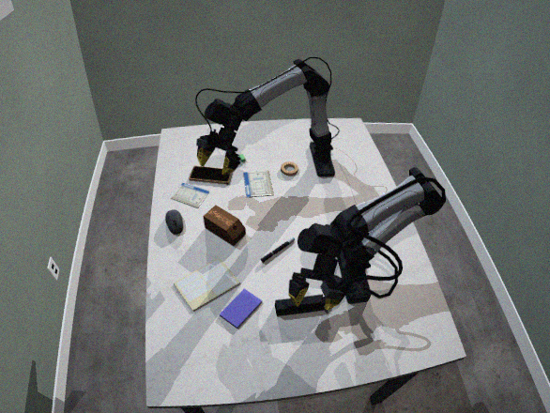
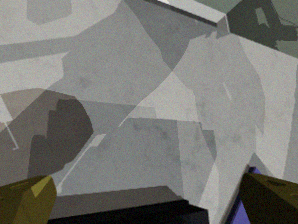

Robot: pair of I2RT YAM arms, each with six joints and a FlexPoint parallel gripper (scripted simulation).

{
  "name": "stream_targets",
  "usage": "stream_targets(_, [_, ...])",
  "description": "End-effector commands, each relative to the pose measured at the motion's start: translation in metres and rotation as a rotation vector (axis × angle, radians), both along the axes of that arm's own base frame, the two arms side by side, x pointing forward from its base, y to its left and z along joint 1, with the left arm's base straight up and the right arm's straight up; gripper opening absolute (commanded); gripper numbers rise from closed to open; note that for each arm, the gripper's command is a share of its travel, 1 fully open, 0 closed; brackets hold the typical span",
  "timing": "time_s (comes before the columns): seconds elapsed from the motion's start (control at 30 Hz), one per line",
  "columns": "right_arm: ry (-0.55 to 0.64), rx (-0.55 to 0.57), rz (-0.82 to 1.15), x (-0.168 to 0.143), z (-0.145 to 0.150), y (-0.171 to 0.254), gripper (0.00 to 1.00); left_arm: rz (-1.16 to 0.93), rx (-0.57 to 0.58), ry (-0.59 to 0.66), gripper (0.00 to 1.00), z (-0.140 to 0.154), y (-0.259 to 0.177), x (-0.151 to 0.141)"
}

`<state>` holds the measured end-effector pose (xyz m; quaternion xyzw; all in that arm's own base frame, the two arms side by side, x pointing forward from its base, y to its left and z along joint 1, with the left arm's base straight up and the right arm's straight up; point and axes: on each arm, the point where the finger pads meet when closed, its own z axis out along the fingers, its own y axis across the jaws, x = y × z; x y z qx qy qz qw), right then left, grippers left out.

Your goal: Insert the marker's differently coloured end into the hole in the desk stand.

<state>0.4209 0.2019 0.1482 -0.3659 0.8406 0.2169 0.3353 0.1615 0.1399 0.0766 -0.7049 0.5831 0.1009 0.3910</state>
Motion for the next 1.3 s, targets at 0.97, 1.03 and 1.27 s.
stream_targets(0.97, [-0.025, 0.006, 0.000, 0.002, 0.011, 0.000, 1.00, -0.001, 0.007, -0.016, 0.50, 0.006, 0.001, 0.003])
stream_targets(1.03, [-0.025, 0.006, 0.000, 0.002, 0.011, 0.000, 1.00, -0.001, 0.007, -0.016, 0.50, 0.006, 0.001, 0.003])
stream_targets(1.27, [-0.072, 0.011, -0.060, 0.007, 0.024, -0.013, 1.00, -0.082, -0.038, 0.044, 0.50, 0.005, -0.010, 0.011])
